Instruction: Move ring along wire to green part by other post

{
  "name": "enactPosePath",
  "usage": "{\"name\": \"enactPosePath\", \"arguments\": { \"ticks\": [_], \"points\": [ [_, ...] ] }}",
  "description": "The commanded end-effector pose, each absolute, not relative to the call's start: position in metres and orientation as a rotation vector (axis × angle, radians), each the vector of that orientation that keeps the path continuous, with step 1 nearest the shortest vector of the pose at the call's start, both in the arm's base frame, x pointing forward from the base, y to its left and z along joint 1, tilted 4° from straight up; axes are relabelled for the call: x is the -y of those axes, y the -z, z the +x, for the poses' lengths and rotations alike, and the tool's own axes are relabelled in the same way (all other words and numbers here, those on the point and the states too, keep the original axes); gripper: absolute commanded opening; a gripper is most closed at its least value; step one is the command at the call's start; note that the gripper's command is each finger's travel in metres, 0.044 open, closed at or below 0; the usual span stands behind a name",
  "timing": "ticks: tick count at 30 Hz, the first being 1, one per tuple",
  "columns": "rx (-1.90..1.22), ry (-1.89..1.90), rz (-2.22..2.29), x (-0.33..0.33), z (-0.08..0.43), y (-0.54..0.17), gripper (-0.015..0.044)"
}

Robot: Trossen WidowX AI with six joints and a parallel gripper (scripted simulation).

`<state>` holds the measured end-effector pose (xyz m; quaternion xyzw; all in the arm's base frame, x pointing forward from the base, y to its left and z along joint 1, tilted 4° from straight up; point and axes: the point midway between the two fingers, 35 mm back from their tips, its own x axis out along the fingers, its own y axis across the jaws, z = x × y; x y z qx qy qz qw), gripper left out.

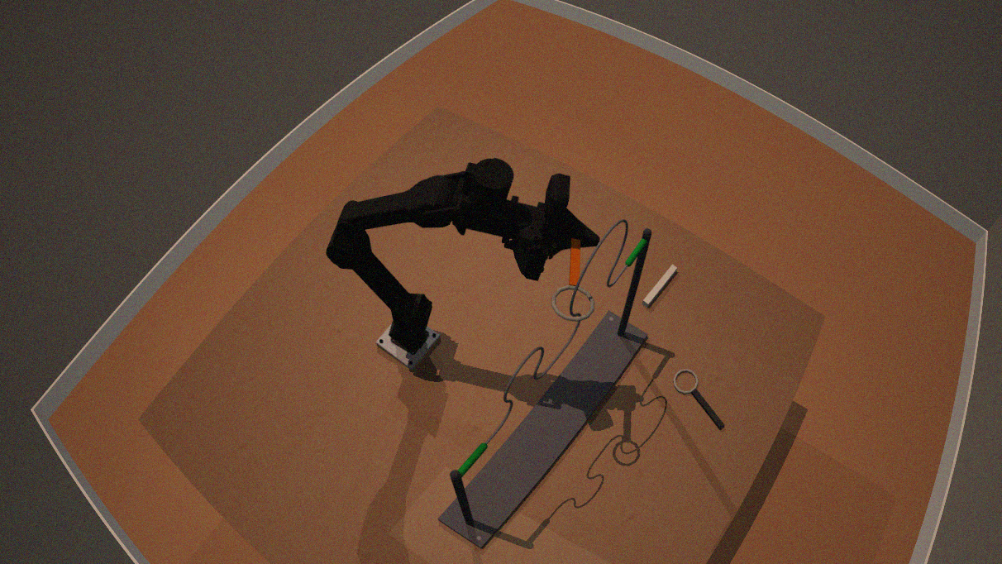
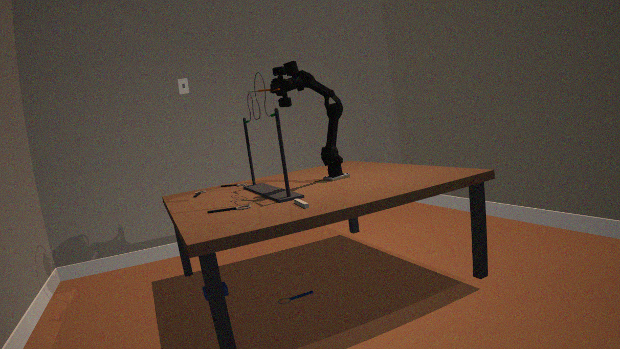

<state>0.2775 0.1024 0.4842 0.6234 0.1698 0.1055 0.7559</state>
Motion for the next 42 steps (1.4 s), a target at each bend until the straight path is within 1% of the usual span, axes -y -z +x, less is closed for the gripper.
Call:
{"name": "enactPosePath", "arguments": {
  "ticks": [1,42],
  "points": [
    [-0.359,-0.226,1.331,-0.101,0.276,-0.488,-0.015],
    [-0.39,-0.09,0.954,-0.096,0.277,-0.475,-0.015]
  ]
}}
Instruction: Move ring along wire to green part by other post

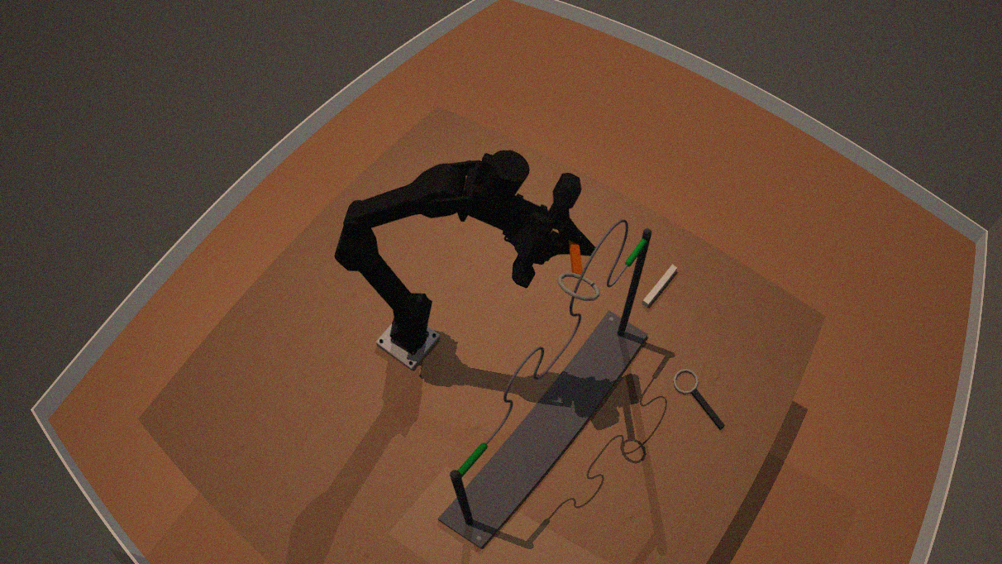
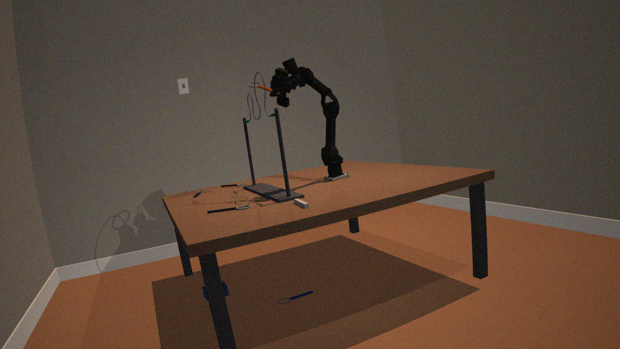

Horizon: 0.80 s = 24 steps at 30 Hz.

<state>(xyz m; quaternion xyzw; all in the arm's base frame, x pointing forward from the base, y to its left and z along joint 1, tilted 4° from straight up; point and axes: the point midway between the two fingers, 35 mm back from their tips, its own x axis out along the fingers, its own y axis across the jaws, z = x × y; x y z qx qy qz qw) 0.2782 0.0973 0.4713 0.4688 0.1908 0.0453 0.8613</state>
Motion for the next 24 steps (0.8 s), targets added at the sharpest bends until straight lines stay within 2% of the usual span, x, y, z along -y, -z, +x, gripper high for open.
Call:
{"name": "enactPosePath", "arguments": {
  "ticks": [1,24],
  "points": [
    [-0.391,-0.086,0.943,-0.0959,0.2771,-0.4743,-0.015],
    [-0.405,0.009,0.67,-0.0891,0.2772,-0.4665,-0.015]
  ]
}}
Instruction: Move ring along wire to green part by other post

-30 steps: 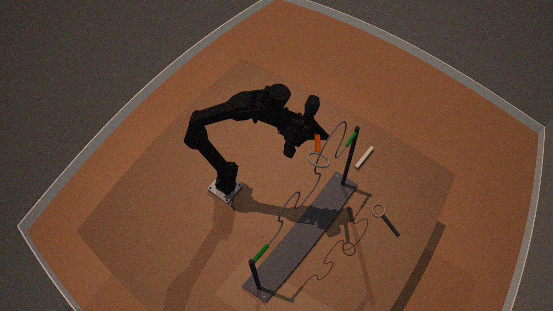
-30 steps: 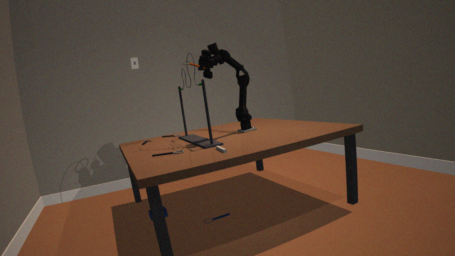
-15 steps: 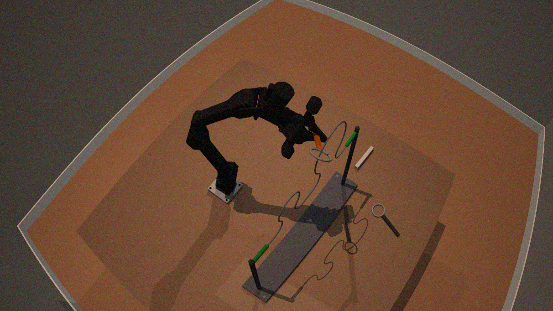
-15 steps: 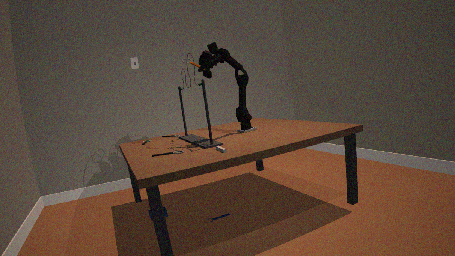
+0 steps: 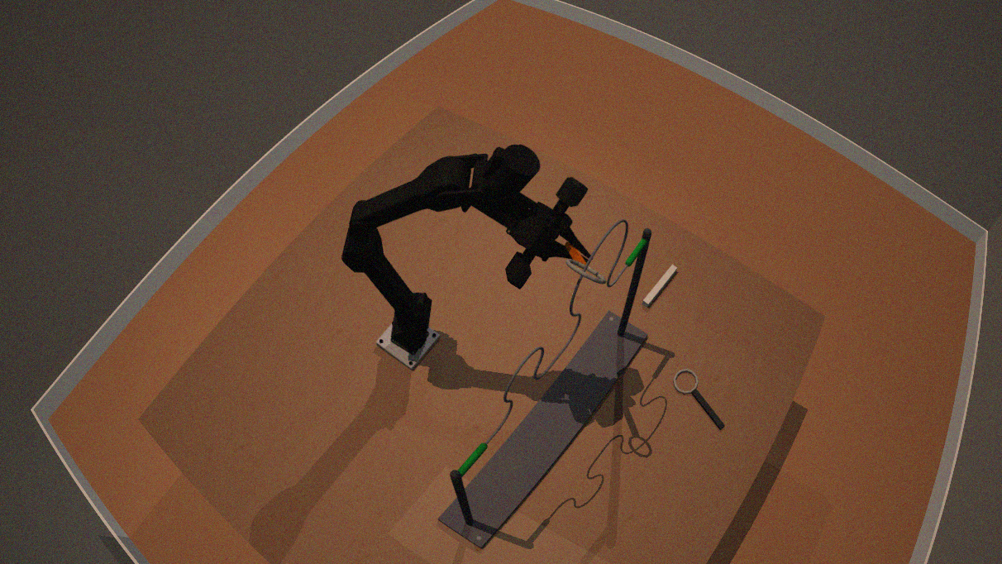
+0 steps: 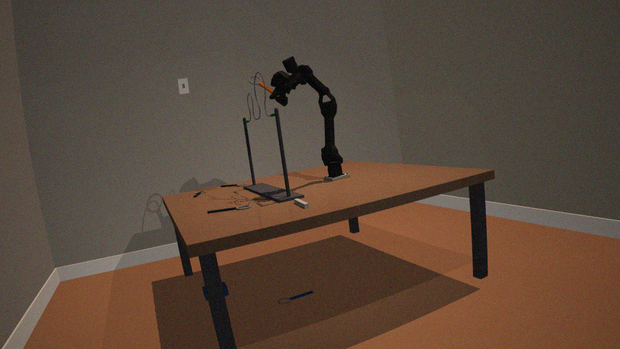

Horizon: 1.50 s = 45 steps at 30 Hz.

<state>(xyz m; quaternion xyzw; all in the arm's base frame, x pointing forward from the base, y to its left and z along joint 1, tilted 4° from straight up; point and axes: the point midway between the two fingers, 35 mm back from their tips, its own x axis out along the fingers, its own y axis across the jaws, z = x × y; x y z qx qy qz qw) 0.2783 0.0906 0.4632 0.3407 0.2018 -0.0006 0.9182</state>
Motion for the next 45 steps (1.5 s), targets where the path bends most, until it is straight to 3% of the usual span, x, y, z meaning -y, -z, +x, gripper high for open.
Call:
{"name": "enactPosePath", "arguments": {
  "ticks": [1,45],
  "points": [
    [-0.405,0.013,0.658,-0.089,0.277,-0.466,-0.015],
    [-0.414,0.184,0.133,-0.071,0.276,-0.458,-0.015]
  ]
}}
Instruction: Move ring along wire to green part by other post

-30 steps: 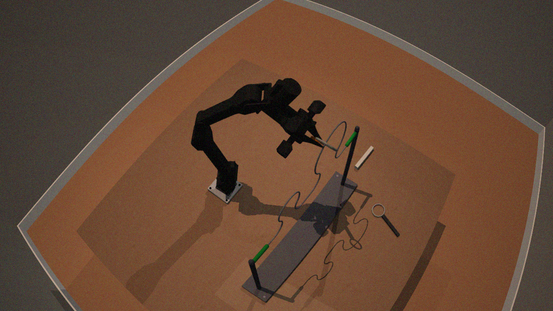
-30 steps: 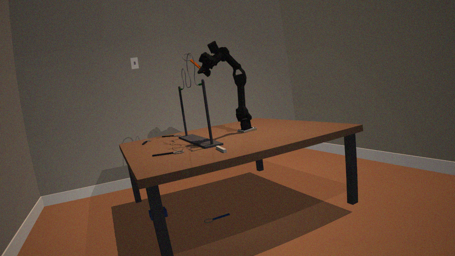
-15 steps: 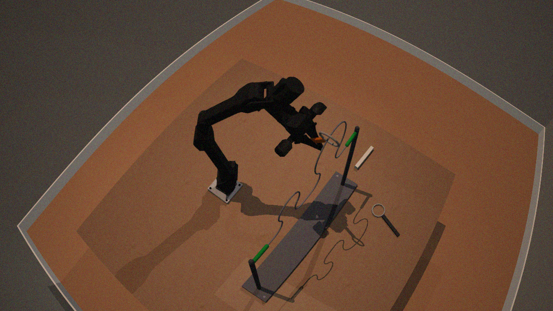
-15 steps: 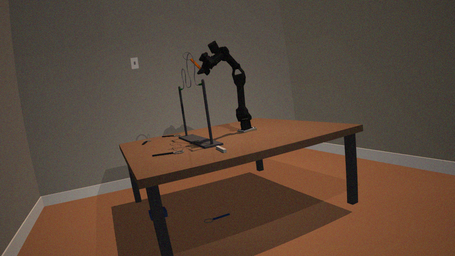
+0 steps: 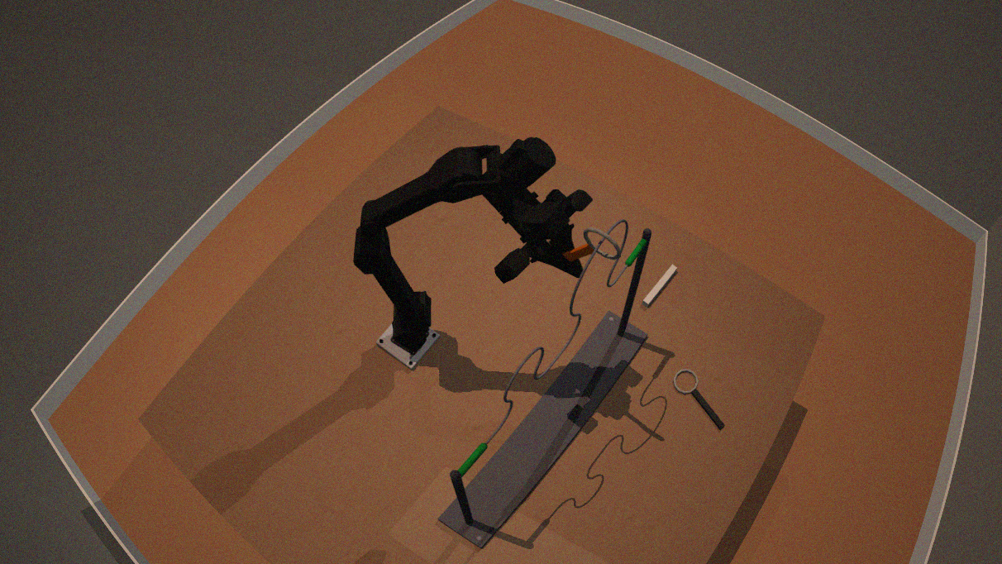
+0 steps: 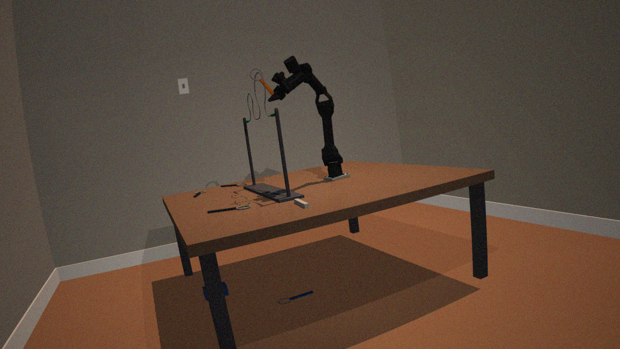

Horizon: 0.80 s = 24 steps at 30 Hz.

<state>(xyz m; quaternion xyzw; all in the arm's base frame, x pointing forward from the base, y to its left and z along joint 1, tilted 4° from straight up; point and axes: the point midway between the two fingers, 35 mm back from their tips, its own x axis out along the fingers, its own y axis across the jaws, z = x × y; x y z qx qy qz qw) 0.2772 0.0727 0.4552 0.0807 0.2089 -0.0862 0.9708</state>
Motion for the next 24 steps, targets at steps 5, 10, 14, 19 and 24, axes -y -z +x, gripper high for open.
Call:
{"name": "enactPosePath", "arguments": {
  "ticks": [5,10,14,19,24],
  "points": [
    [-0.413,0.203,0.073,-0.069,0.276,-0.458,-0.015],
    [-0.413,0.221,0.013,-0.067,0.276,-0.458,-0.015],
    [-0.412,0.236,-0.035,-0.065,0.276,-0.457,-0.015],
    [-0.411,0.254,-0.096,-0.063,0.276,-0.458,-0.015],
    [-0.409,0.272,-0.156,-0.06,0.275,-0.458,-0.015]
  ]
}}
